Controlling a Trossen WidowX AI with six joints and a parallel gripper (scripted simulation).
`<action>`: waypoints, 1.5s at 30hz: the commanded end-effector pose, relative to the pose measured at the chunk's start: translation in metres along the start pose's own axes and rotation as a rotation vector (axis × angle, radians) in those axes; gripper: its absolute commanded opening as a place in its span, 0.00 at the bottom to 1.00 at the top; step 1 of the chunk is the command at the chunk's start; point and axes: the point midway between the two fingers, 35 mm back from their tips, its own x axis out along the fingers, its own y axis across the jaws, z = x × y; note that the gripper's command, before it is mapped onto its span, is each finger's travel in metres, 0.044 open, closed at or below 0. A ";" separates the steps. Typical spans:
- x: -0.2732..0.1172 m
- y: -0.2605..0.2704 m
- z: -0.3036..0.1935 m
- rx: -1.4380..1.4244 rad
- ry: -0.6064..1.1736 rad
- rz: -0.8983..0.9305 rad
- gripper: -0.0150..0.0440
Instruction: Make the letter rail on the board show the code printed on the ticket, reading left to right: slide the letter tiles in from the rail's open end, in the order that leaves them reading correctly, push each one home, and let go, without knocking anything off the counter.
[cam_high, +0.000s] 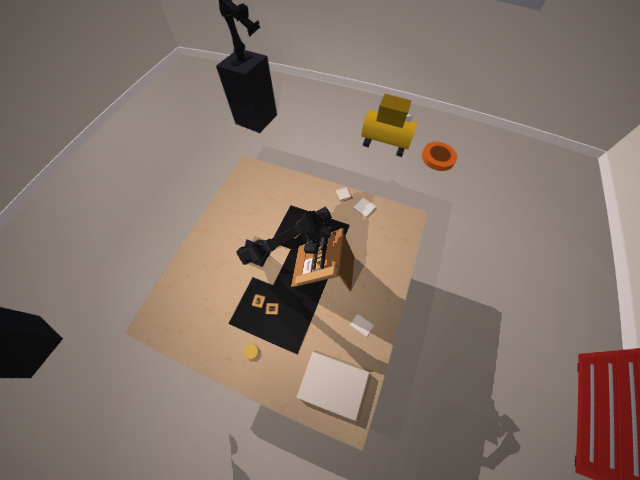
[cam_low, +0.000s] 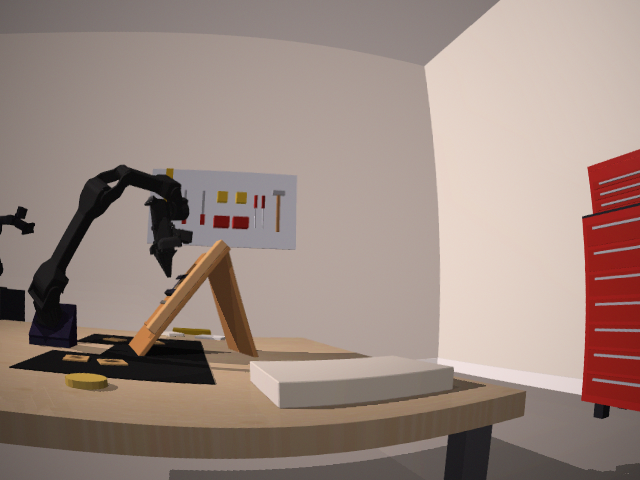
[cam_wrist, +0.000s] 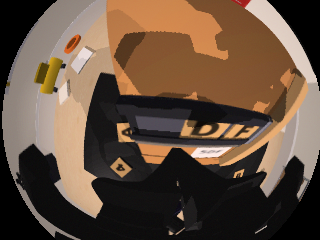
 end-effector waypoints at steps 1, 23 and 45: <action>0.000 -0.001 -0.001 0.005 0.026 -0.003 0.25; 0.009 0.000 0.006 0.006 0.026 -0.003 0.25; 0.017 -0.001 0.013 0.006 0.025 -0.003 0.25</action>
